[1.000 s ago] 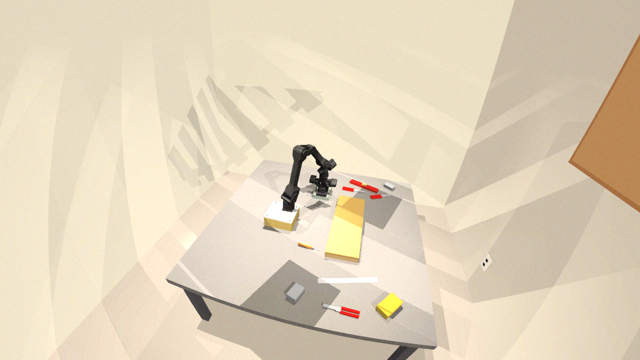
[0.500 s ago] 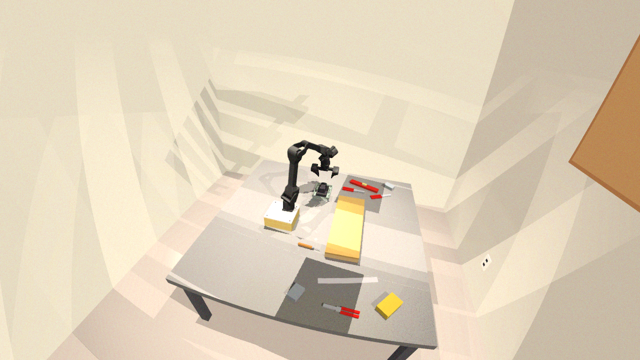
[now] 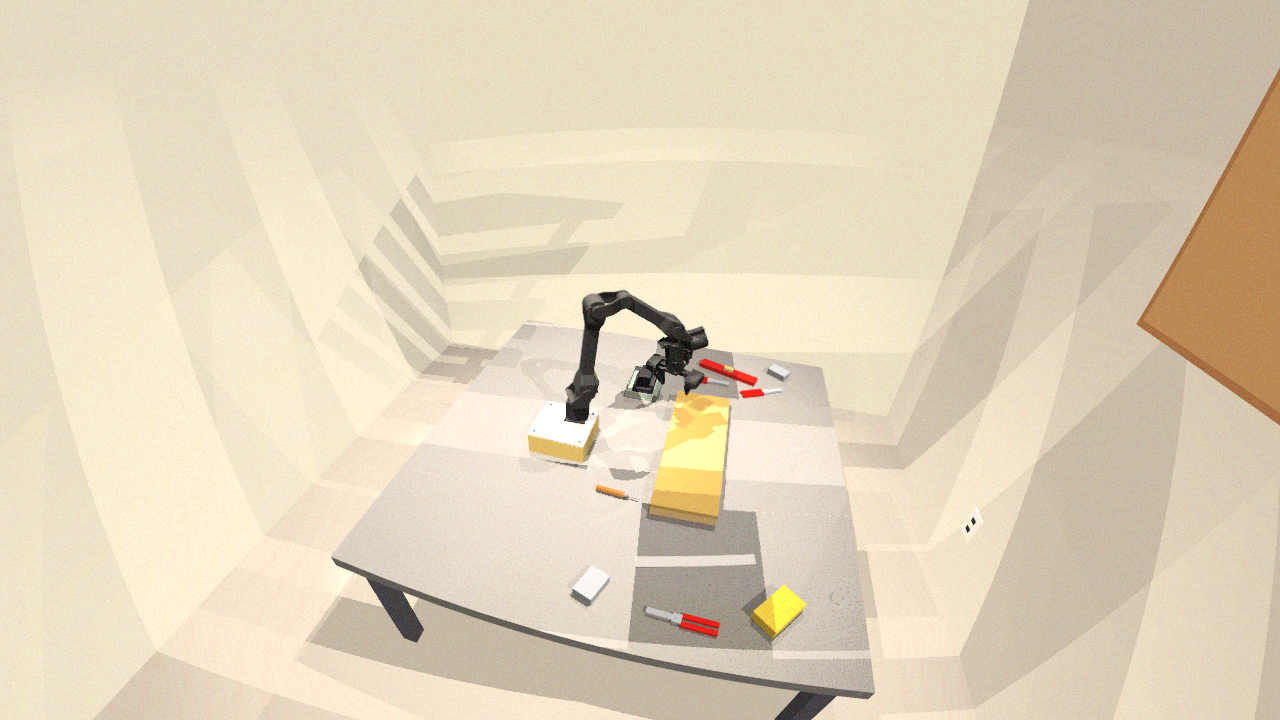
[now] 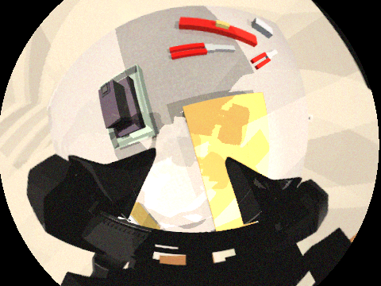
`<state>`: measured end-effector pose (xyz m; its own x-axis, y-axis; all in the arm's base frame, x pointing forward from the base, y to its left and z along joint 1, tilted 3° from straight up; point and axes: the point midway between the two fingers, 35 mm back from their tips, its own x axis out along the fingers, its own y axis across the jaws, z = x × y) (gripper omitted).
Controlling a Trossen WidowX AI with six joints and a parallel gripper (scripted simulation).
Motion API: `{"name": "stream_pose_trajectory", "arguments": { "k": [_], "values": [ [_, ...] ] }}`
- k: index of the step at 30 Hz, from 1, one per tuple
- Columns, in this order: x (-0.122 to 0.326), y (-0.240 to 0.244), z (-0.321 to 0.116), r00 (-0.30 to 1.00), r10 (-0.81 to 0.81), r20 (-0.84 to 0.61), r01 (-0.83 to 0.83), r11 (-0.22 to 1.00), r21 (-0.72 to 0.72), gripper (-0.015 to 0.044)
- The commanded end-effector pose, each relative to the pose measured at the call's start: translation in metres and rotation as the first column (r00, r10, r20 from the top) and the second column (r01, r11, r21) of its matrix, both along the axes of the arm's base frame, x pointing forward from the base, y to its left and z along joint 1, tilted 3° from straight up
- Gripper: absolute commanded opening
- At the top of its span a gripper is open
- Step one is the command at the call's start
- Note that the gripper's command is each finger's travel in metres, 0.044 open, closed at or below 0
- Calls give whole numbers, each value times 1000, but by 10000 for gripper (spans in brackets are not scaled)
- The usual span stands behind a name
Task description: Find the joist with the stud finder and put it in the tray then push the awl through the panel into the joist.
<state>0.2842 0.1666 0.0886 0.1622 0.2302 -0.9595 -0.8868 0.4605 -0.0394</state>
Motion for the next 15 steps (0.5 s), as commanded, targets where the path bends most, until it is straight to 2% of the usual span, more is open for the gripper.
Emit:
{"name": "stream_pose_trajectory", "arguments": {
  "k": [1,8,15],
  "values": [
    [19,-63,-10,988,-155,-23,154,987,-37,440],
    [24,-175,-26,902,-427,-58,420,902,-99,440],
    [-10,-278,-39,737,-668,-99,652,742,-153,440]
  ]
}}
